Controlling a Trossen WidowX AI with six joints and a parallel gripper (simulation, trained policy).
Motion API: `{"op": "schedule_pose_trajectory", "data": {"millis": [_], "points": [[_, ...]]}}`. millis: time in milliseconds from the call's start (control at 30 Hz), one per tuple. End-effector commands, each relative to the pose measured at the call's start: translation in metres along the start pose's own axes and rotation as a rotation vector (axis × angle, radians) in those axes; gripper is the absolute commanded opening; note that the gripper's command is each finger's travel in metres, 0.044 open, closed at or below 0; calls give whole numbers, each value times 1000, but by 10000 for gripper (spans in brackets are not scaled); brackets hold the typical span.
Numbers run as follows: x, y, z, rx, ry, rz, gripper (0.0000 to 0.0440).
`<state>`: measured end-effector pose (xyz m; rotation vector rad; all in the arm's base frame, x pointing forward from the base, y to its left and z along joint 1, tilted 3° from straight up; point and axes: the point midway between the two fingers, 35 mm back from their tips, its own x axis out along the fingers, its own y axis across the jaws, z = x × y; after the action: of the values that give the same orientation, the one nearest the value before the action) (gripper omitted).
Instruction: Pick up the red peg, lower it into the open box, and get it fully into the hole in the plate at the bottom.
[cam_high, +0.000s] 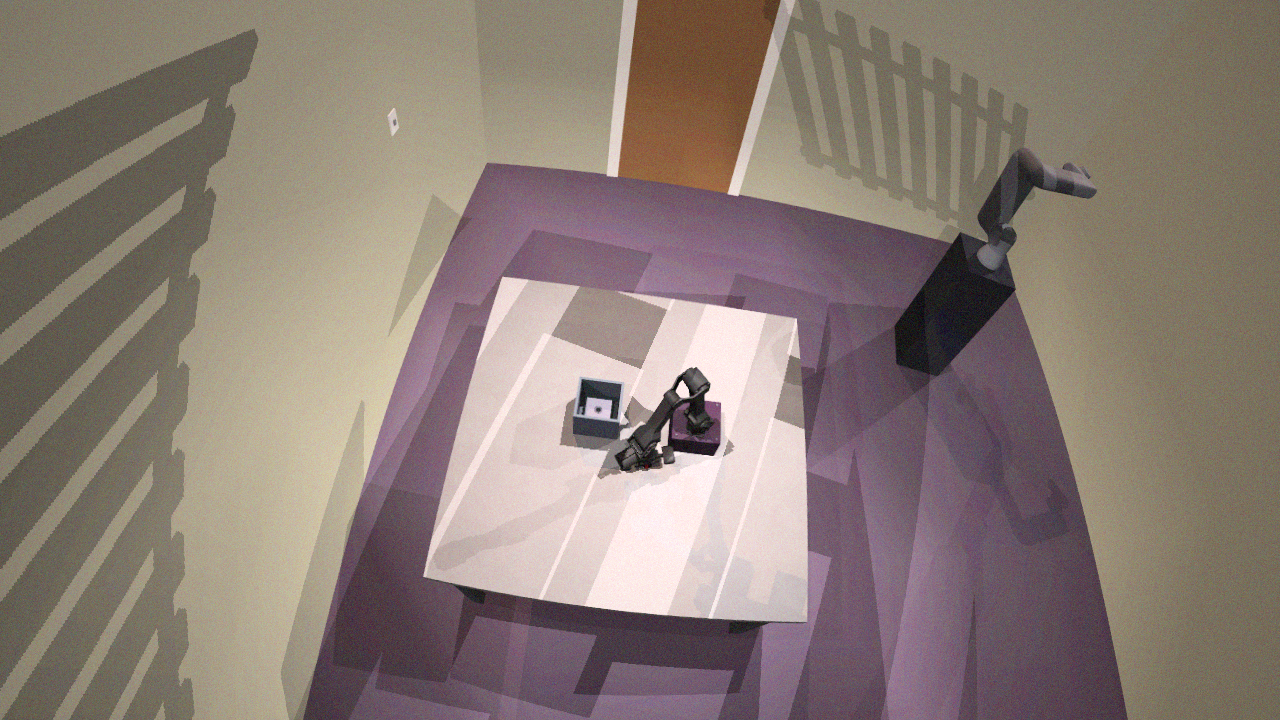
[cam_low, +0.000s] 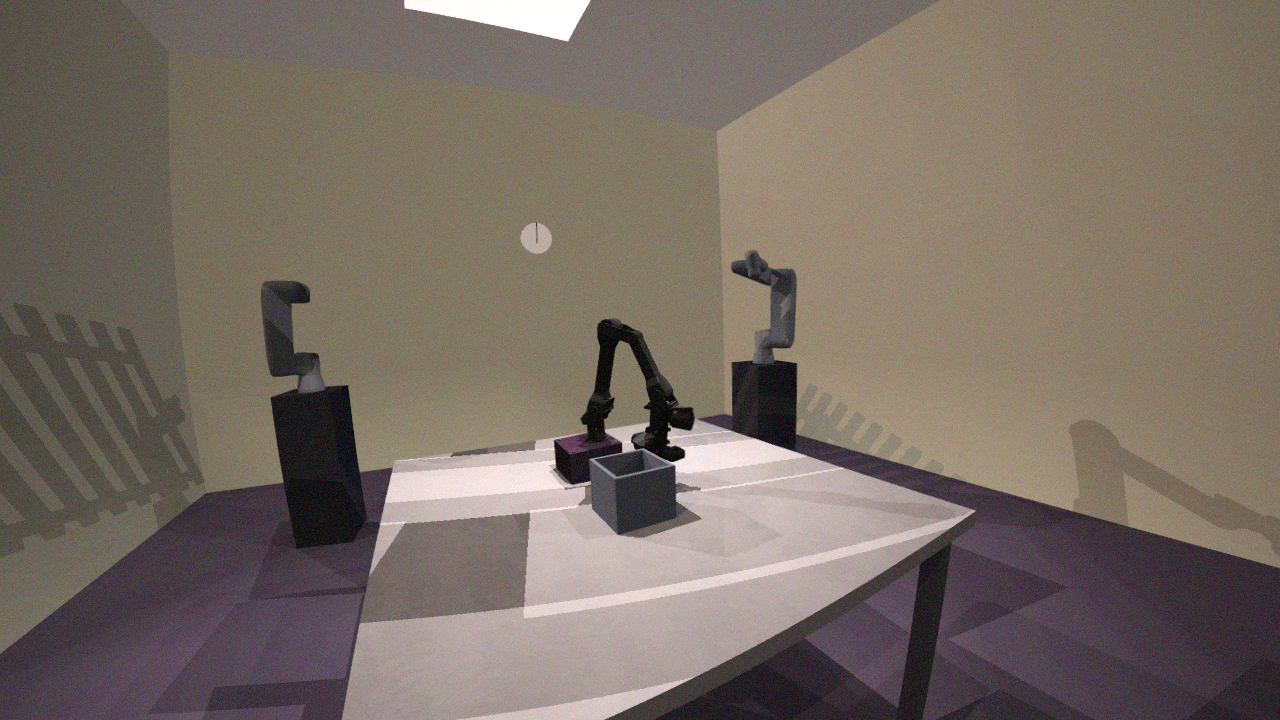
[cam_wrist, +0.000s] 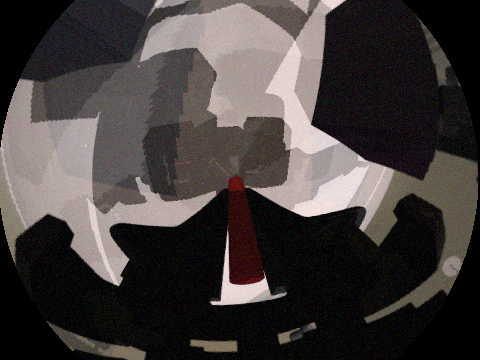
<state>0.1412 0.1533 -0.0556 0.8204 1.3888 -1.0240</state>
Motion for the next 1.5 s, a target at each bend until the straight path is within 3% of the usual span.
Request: {"op": "schedule_pose_trajectory", "data": {"millis": [0, 800, 1467], "points": [[-7, 6, -6, 8, 20, 19, 0], [-54, 41, -25, 33, 97, 156, 0], [-130, 84, -22, 11, 132, 358, 0]]}}
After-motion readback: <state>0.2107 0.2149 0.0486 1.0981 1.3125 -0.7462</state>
